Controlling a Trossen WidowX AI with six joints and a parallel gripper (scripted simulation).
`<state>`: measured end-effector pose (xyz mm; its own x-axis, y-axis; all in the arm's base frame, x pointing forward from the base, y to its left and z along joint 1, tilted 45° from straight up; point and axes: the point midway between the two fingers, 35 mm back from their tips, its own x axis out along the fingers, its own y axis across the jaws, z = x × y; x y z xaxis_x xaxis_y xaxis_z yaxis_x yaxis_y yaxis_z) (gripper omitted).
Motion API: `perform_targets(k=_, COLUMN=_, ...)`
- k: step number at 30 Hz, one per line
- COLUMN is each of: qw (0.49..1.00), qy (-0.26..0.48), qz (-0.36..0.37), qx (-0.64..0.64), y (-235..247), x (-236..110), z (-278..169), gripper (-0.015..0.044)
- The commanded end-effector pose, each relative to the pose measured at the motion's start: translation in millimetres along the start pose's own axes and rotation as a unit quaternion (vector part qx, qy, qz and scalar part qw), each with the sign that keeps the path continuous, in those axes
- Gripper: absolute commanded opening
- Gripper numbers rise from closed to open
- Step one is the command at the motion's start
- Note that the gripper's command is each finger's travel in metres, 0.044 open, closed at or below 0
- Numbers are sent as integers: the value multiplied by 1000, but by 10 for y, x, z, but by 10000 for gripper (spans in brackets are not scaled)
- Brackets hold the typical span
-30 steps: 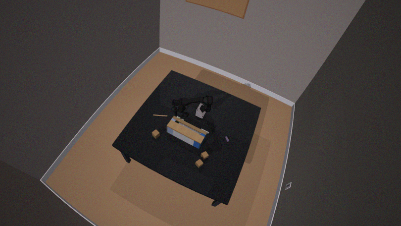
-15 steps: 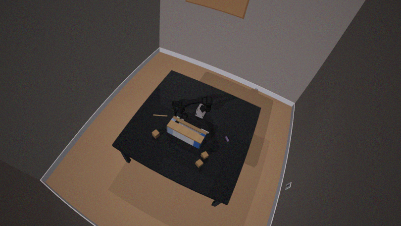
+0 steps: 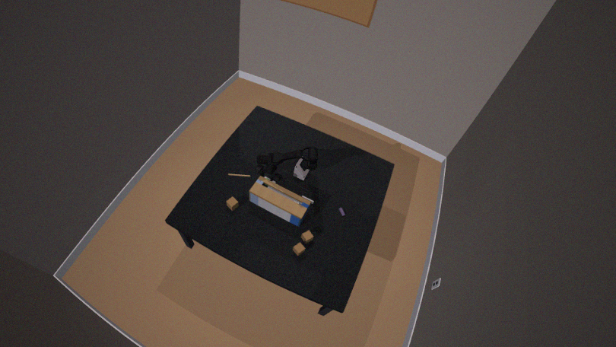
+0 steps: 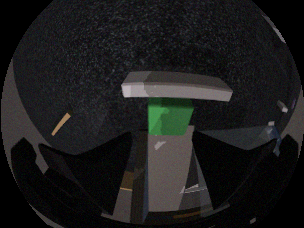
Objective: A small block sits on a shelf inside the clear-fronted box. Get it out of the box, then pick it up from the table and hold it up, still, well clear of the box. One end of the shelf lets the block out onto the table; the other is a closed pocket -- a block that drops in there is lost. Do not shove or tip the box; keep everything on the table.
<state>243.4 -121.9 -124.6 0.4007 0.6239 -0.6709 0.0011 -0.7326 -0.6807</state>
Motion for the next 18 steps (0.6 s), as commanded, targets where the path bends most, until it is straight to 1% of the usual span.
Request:
perform_targets(k=1, qw=1000, qy=-3, qz=-6, qx=7, y=-27, x=85, z=73, gripper=285)
perform_targets(k=11, qw=1000, qy=-3, qz=-6, qx=7, y=-32, x=183, z=133, gripper=285)
perform_targets(k=18, qw=1000, qy=-3, qz=-6, qx=7, y=-32, x=183, z=133, gripper=101)
